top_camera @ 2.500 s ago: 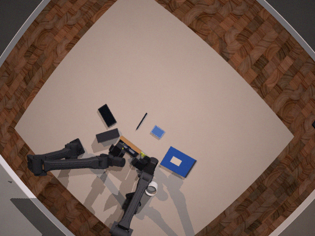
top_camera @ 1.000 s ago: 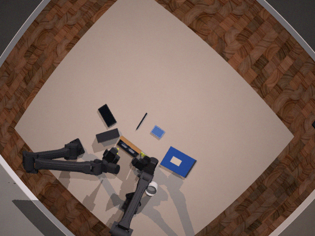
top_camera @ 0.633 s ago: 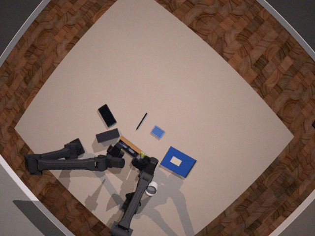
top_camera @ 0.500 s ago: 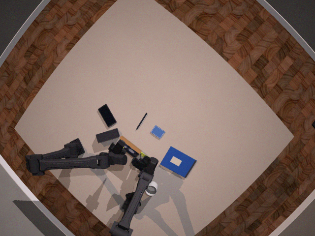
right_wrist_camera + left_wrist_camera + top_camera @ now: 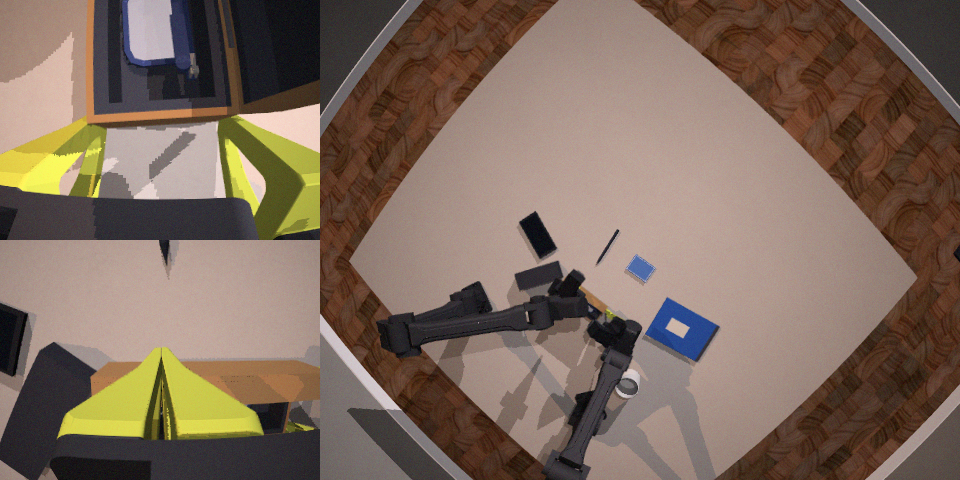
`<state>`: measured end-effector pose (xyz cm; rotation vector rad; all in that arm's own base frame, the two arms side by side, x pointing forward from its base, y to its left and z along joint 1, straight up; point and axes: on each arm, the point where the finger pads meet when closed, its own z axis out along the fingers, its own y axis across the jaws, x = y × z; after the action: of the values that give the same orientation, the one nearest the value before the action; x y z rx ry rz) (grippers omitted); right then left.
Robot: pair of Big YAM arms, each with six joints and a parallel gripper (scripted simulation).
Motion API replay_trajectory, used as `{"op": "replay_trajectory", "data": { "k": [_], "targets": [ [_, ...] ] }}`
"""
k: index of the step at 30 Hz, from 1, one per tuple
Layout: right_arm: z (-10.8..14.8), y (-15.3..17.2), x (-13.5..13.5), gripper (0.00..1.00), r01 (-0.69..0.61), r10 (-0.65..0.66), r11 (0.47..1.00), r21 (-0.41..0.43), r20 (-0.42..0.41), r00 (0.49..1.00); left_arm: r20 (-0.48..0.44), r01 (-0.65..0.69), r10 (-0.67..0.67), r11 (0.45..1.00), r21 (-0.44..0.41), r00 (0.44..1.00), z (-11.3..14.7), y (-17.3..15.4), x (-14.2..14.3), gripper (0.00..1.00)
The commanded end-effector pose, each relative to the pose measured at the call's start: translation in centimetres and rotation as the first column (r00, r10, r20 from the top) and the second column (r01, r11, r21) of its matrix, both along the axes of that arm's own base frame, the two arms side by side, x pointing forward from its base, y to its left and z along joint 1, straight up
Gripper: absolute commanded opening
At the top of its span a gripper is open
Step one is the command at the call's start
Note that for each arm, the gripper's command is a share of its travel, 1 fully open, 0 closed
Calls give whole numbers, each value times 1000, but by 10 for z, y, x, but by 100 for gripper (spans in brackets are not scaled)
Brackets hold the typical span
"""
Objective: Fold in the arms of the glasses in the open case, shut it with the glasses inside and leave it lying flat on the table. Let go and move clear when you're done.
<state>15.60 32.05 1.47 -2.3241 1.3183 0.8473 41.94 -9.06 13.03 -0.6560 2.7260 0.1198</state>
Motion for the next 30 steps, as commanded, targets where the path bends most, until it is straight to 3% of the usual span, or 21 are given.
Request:
{"op": "replay_trajectory", "data": {
  "k": [1,7,30],
  "targets": [
    [-2,-3,6,57,34,-34,999,-27,-22,999,19,-9,9,1000,-9,1000,13,4,21,0],
    [-2,-3,6,57,34,-34,999,-27,-22,999,3,-17,17,1000,-4,1000,-10,9,14,0],
    [-2,-3,6,57,34,-34,999,-27,-22,999,16,-7,7,1000,-5,1000,-30,9,25,0]
  ]
}}
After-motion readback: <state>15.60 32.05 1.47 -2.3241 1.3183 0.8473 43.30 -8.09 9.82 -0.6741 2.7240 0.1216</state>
